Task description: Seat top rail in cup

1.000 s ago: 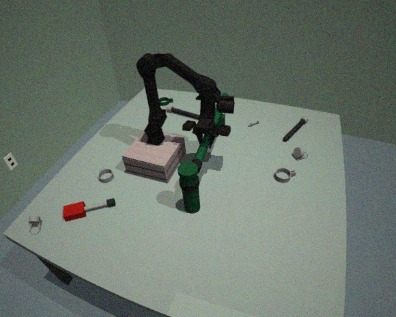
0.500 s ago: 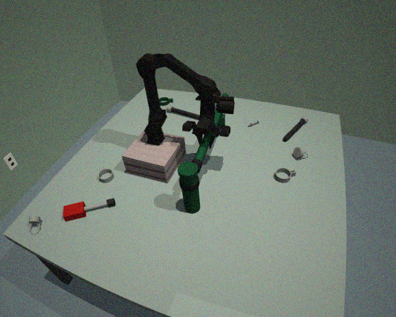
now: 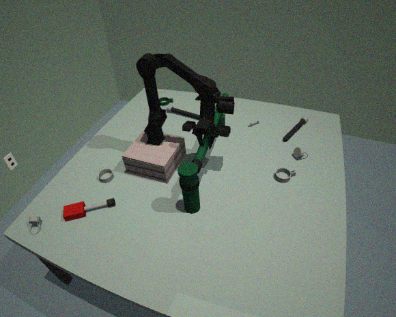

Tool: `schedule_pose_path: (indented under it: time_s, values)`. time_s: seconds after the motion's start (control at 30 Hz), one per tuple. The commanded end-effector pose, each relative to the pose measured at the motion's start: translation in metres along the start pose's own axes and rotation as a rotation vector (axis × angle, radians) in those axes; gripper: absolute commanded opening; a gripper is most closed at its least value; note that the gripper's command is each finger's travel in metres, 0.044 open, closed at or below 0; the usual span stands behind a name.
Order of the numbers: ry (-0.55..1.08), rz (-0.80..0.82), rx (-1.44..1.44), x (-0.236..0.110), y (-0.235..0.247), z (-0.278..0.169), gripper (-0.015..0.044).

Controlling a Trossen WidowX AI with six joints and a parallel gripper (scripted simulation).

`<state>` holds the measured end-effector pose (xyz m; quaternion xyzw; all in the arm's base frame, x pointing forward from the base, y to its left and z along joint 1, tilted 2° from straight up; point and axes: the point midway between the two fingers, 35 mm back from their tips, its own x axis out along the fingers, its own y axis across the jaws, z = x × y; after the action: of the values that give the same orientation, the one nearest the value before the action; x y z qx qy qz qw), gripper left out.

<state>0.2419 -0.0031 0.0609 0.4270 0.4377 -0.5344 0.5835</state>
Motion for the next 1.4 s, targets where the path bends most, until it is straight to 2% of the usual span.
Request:
schedule_pose_path:
  time_s: [0.0, 1.37]
  values:
    - [0.000, 0.000, 0.000, 0.000, 0.000, 0.001, 0.0000]
    - [-0.003, 0.001, 0.000, 0.005, 0.002, 0.028, 0.0000]
